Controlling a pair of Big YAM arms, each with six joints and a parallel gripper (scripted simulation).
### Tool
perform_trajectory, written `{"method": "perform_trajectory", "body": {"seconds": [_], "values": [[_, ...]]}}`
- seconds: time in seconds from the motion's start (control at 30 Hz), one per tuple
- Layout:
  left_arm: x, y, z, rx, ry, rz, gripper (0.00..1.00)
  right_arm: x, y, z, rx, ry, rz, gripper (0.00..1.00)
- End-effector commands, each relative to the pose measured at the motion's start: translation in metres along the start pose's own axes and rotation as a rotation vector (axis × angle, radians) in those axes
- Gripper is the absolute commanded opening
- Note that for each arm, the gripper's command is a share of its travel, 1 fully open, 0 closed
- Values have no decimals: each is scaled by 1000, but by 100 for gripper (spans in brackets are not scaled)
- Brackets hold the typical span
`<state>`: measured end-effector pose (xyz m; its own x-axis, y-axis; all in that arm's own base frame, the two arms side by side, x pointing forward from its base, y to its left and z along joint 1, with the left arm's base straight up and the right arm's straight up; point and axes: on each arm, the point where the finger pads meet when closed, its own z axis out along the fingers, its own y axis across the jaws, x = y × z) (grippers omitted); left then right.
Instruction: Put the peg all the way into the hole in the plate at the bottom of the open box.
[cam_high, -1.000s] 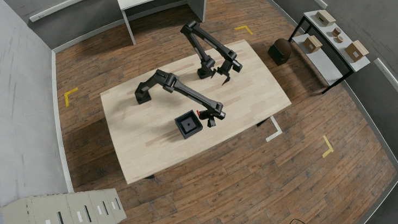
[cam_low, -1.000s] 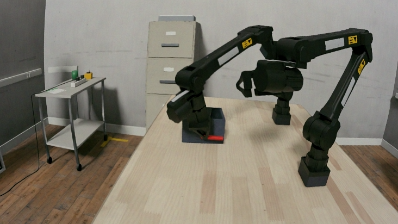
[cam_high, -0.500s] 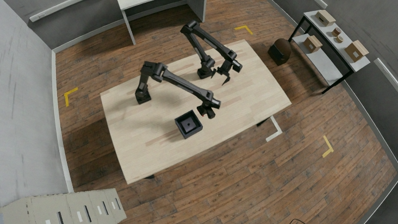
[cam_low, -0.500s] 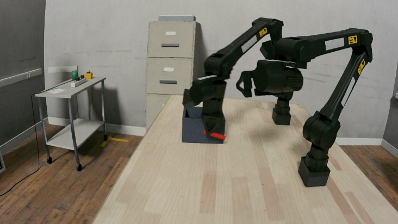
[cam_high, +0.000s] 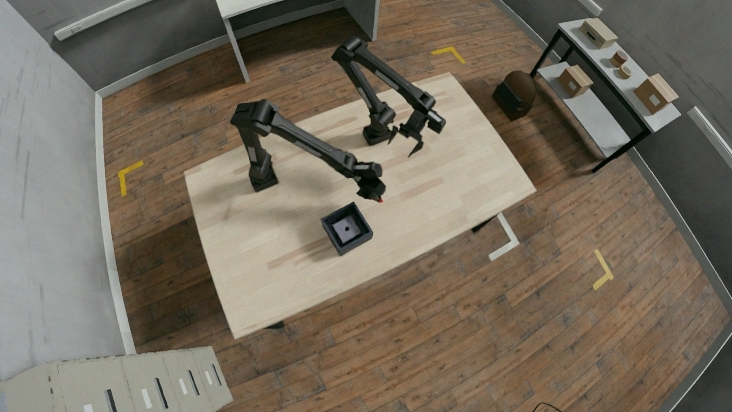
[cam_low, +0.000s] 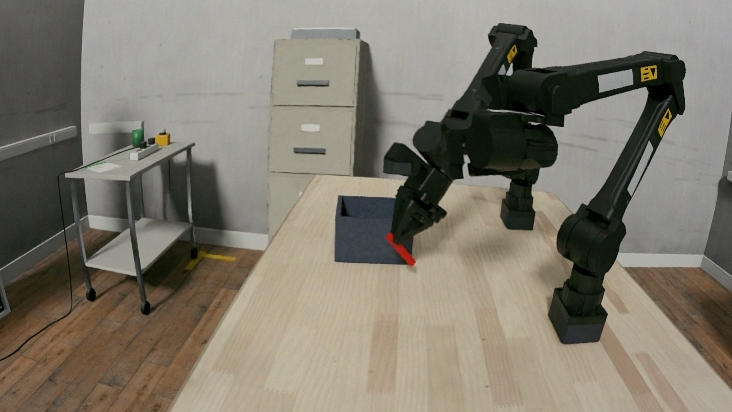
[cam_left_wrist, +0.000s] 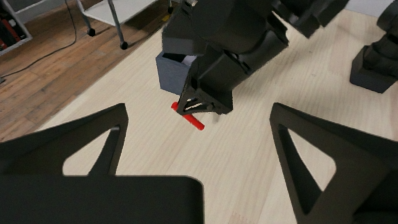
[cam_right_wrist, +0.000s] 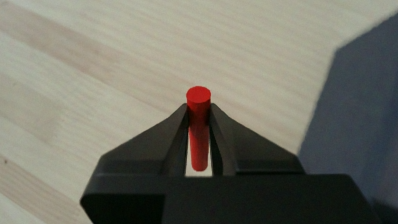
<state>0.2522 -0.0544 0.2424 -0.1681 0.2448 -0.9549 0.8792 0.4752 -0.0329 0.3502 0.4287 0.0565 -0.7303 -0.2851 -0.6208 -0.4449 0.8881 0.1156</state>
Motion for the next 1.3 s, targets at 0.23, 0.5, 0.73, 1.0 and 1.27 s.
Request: {"method": "perform_trajectory", "body": {"seconds": [0.23, 0.5, 0.73, 1.0, 1.27], "values": [[-17, 10, -5, -14, -4, 55, 100, -1, 24, -1, -300, -404, -271, 7], [-17, 10, -5, -14, -4, 55, 100, -11, 41, -10, -441, -625, -388, 7], [-17, 10, -5, -14, -4, 55, 100, -9, 47, -10, -469, -668, -408, 7], [-17, 10, -5, -14, -4, 55, 100, -5, 48, 1, -472, -678, -403, 7], [-17, 10, -5, -14, -4, 55, 100, 2, 47, 13, -473, -683, -402, 7]]}}
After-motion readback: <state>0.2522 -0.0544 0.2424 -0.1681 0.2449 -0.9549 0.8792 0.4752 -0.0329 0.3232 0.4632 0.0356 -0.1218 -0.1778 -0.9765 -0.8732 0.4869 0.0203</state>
